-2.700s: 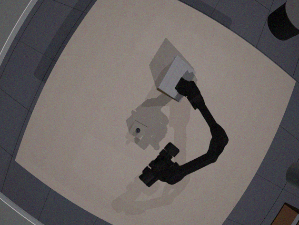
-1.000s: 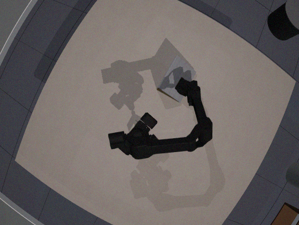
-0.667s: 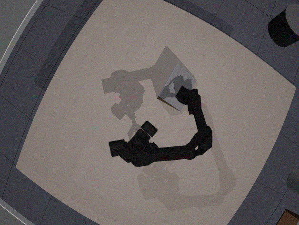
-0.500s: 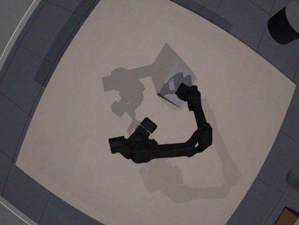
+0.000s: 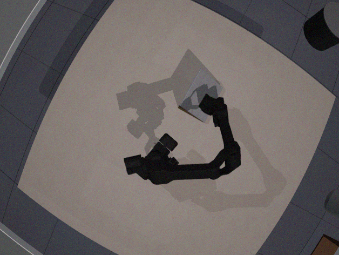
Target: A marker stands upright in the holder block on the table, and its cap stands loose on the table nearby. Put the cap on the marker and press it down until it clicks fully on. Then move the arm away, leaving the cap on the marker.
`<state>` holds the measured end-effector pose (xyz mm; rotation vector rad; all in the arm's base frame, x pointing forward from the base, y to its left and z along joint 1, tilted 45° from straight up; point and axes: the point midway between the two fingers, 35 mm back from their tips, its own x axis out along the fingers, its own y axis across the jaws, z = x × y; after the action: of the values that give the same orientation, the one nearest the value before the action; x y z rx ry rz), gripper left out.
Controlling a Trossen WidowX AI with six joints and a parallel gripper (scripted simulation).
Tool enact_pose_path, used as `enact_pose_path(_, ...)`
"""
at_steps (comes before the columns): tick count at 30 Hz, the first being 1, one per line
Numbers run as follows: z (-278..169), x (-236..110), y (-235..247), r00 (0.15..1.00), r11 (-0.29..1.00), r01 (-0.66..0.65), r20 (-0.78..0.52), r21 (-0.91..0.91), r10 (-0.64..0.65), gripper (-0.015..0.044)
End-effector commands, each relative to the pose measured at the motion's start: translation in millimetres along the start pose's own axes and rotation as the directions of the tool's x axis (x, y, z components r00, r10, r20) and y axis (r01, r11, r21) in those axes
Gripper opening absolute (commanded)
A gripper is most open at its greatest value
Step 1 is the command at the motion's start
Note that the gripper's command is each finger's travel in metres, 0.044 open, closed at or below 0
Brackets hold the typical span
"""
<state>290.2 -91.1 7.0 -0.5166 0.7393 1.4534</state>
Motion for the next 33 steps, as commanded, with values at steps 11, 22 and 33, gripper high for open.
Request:
enact_pose_path(11, 1, 21, 1, 1.0, 1.0, 0.003, 0.004, 0.004, -0.003, 0.0)
enact_pose_path(22, 1, 21, 1, 1.0, 1.0, -0.002, 0.002, 0.0, 0.002, 0.0184)
enact_pose_path(33, 1, 20, 1, 1.0, 1.0, -0.002, 0.002, 0.0, 0.002, 0.044)
